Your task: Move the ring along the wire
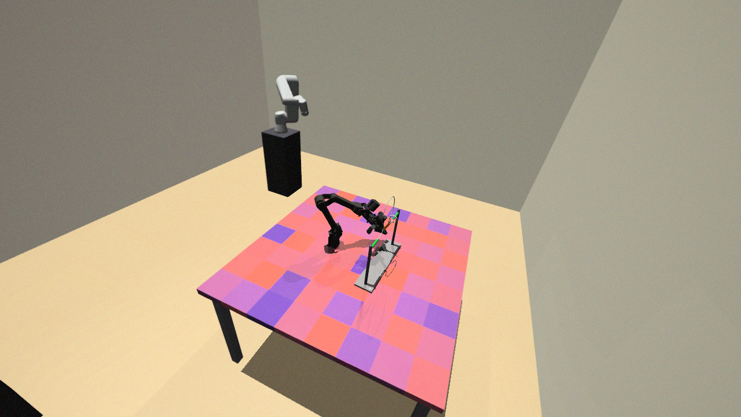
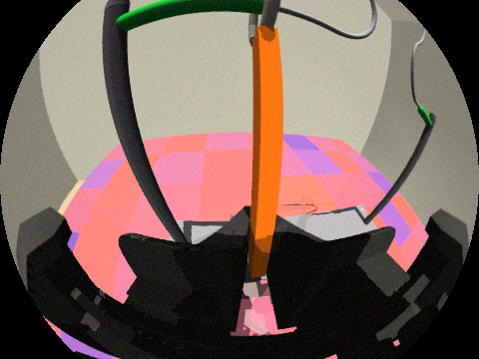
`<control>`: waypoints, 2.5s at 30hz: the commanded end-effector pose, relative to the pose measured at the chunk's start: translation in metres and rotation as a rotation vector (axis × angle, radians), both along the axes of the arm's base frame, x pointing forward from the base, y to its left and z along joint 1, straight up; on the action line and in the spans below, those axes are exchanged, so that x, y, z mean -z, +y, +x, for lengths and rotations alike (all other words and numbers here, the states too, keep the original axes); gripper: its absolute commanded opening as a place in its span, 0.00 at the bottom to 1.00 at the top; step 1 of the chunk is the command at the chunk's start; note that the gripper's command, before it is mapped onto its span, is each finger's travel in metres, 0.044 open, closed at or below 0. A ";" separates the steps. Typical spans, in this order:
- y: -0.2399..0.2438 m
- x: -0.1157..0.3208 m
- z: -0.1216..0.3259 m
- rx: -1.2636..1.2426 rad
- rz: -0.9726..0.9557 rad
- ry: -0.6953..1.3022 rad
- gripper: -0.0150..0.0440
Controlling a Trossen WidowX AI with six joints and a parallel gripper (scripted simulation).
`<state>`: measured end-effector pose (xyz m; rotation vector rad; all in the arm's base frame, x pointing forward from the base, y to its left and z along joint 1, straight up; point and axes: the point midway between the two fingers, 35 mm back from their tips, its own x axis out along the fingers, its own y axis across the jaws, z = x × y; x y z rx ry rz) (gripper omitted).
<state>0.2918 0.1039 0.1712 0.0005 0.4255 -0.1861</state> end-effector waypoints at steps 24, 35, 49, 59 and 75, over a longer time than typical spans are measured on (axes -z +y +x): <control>0.014 0.013 0.002 0.004 0.005 -0.004 0.00; 0.014 0.013 0.002 0.004 0.005 -0.004 0.00; 0.014 0.013 0.002 0.004 0.005 -0.004 0.00; 0.014 0.012 0.003 -0.001 0.003 -0.003 0.40; 0.023 -0.005 -0.038 0.004 0.006 0.003 0.53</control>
